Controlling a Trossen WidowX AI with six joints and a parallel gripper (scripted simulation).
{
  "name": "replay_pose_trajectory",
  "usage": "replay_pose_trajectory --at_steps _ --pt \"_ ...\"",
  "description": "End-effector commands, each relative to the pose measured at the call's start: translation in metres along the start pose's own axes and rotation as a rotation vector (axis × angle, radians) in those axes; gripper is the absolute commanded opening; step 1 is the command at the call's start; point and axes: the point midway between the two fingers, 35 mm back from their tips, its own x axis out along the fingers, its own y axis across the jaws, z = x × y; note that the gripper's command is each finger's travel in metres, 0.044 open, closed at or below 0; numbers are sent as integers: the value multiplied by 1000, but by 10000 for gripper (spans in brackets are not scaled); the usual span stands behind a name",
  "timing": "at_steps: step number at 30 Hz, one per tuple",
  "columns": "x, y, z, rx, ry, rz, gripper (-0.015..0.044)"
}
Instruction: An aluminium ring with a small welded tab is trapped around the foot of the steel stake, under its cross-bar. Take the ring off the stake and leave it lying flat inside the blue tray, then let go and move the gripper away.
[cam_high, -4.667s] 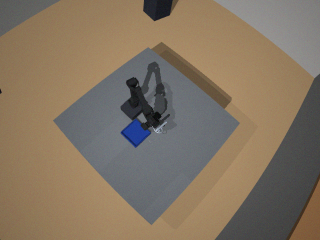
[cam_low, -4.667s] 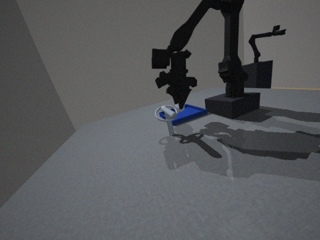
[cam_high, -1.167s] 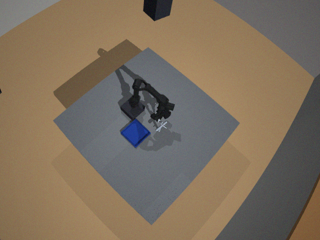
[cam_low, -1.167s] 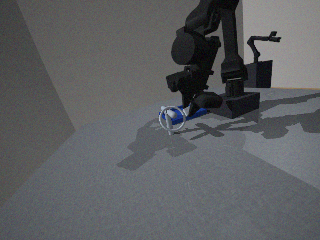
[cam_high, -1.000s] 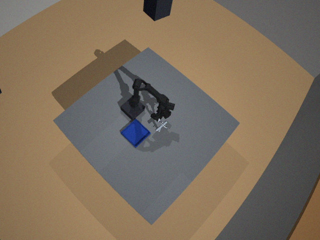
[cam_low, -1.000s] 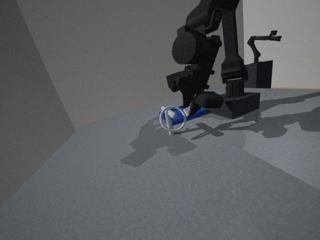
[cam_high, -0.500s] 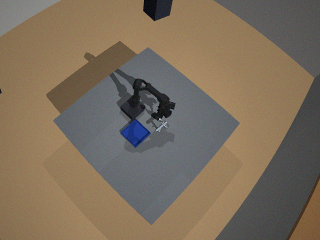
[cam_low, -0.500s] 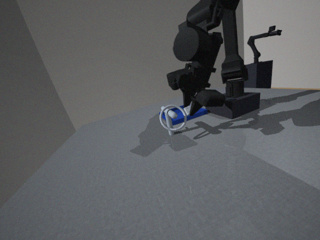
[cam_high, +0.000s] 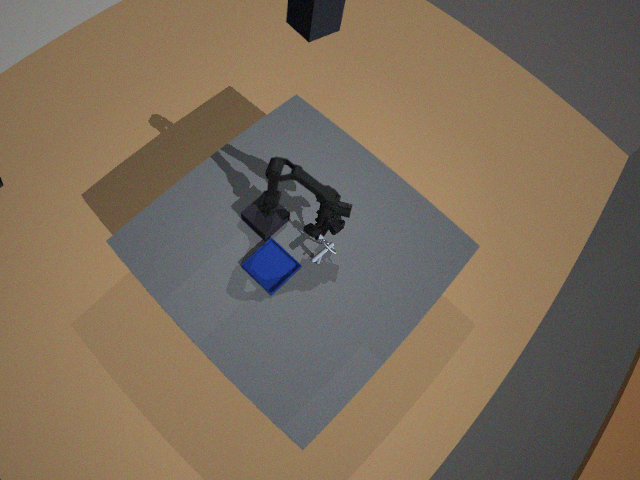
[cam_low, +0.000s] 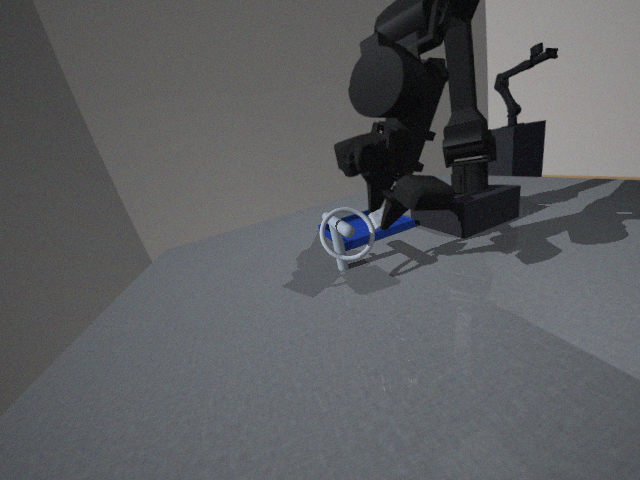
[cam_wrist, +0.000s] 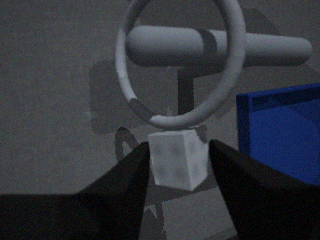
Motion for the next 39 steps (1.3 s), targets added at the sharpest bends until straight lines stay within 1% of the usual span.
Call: replay_pose_trajectory --at_steps 1,39 --pt "-4 2 3 6 -8 -1 0" --pt "-13 18 5 7 -8 1 0"
